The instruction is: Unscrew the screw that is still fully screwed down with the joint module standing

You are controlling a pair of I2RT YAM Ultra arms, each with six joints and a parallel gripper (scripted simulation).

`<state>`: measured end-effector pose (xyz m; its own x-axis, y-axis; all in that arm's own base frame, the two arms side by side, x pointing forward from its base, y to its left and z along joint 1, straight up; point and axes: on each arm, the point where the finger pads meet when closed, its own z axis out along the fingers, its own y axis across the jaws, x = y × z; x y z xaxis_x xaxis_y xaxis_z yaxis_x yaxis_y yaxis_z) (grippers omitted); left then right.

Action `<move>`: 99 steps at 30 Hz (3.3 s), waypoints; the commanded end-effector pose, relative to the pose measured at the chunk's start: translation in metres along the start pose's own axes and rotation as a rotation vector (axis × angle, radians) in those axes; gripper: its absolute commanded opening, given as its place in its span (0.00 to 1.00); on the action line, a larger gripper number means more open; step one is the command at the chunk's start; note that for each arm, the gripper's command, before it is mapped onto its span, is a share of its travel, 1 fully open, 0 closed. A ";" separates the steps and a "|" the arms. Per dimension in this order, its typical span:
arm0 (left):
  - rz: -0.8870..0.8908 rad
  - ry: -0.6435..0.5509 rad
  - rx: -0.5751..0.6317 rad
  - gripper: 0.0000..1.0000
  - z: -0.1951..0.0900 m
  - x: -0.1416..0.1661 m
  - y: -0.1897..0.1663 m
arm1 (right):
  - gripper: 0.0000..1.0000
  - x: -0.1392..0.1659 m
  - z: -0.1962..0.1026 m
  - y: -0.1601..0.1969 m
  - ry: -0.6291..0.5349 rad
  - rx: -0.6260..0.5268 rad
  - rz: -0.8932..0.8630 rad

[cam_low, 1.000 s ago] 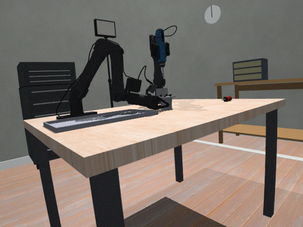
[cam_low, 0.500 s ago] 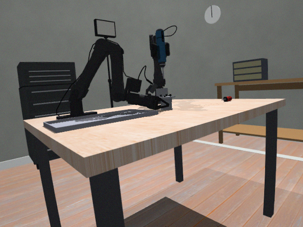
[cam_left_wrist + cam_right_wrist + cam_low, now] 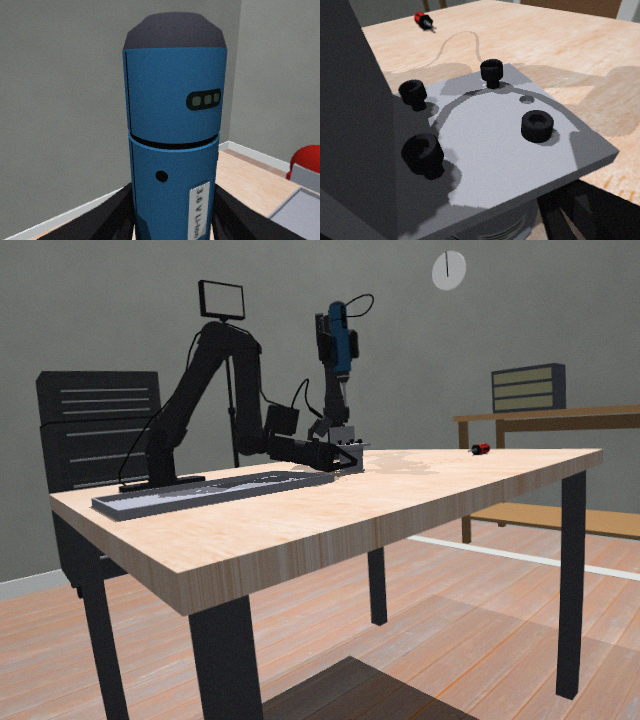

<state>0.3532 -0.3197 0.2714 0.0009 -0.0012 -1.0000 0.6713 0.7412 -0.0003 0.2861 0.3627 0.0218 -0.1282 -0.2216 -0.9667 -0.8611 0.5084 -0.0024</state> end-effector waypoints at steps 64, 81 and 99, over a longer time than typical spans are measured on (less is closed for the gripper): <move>-0.015 -0.098 -0.002 0.42 -0.001 -0.005 0.005 | 0.59 -0.002 0.001 0.000 -0.001 0.003 0.003; -0.016 -0.102 -0.004 0.42 -0.001 -0.003 0.006 | 0.59 -0.002 0.001 0.000 -0.001 0.003 0.003; -0.016 -0.123 -0.004 0.42 -0.005 0.003 0.003 | 0.59 -0.002 0.001 0.000 -0.001 0.003 0.003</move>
<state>0.3543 -0.3184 0.2225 -0.0304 0.0126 -0.9995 0.6701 0.7422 -0.0110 0.2861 0.3627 0.0218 -0.1282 -0.2216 -0.9667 -0.8611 0.5084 -0.0024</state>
